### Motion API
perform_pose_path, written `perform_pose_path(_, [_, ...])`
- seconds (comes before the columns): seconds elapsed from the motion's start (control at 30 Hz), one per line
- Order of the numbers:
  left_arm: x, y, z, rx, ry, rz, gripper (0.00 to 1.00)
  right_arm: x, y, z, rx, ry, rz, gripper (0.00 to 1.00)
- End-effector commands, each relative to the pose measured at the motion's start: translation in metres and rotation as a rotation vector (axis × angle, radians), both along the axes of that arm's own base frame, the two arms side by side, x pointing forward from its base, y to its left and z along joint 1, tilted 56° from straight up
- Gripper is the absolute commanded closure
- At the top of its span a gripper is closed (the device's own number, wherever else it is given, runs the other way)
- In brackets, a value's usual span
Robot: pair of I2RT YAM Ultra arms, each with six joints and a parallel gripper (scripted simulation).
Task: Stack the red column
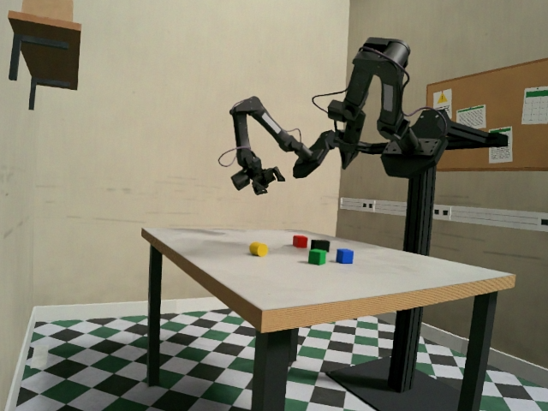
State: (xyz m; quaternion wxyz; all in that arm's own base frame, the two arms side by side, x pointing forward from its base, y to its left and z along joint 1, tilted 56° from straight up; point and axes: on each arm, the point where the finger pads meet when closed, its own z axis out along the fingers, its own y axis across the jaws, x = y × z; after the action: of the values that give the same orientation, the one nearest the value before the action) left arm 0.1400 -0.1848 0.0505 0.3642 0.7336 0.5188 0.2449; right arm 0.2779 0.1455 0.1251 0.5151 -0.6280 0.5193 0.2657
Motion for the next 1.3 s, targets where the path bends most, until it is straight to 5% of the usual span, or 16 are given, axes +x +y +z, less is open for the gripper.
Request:
perform_pose_path(0.0, [0.0, -0.002, 0.001, -0.006, 0.0, -0.003, 1.0, -0.001, 0.0, 0.002, 0.002, -0.006, 0.002, 0.0])
perform_pose_path(0.57, [0.0, -0.002, 0.001, -0.006, 0.0, -0.003, 1.0, -0.001, 0.0, 0.002, 0.002, -0.006, 0.002, 0.0])
perform_pose_path(0.87, [0.008, -0.028, -0.012, -0.129, 0.116, -0.013, 0.0, 0.03, 0.002, 0.001, -0.05, -0.099, -0.127, 0.0])
perform_pose_path(1.27, [0.071, -0.019, -0.042, -0.282, 0.224, 0.11, 0.0, 0.043, 0.027, -0.03, -0.124, -0.199, -0.379, 0.0])
